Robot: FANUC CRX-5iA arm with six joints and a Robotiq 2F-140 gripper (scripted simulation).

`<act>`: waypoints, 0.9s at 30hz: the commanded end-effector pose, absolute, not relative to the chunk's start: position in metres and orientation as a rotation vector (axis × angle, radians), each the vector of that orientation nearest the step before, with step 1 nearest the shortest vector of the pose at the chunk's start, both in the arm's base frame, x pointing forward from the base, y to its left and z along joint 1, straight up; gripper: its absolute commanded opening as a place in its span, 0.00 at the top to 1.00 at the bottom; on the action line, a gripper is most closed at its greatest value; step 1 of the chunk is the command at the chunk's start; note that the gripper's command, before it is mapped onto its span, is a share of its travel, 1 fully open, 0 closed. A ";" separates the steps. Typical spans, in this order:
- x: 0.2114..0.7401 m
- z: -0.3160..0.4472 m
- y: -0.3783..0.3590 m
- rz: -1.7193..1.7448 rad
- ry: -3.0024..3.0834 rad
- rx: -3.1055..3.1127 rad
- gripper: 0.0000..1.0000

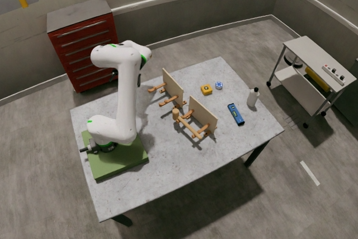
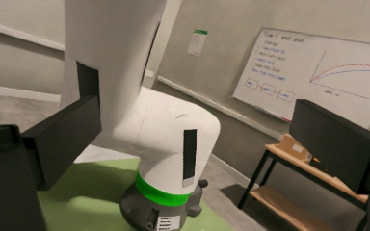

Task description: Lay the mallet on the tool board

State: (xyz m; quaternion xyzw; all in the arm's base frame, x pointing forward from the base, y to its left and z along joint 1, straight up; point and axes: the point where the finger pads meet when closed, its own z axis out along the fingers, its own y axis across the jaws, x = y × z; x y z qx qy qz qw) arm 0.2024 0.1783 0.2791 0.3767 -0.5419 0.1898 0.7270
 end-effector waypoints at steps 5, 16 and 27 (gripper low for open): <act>0.204 0.279 0.177 0.417 -1.201 0.839 0.00; 0.267 0.252 0.127 0.374 -1.364 1.175 0.00; 0.333 0.222 0.075 0.306 -1.529 1.526 0.00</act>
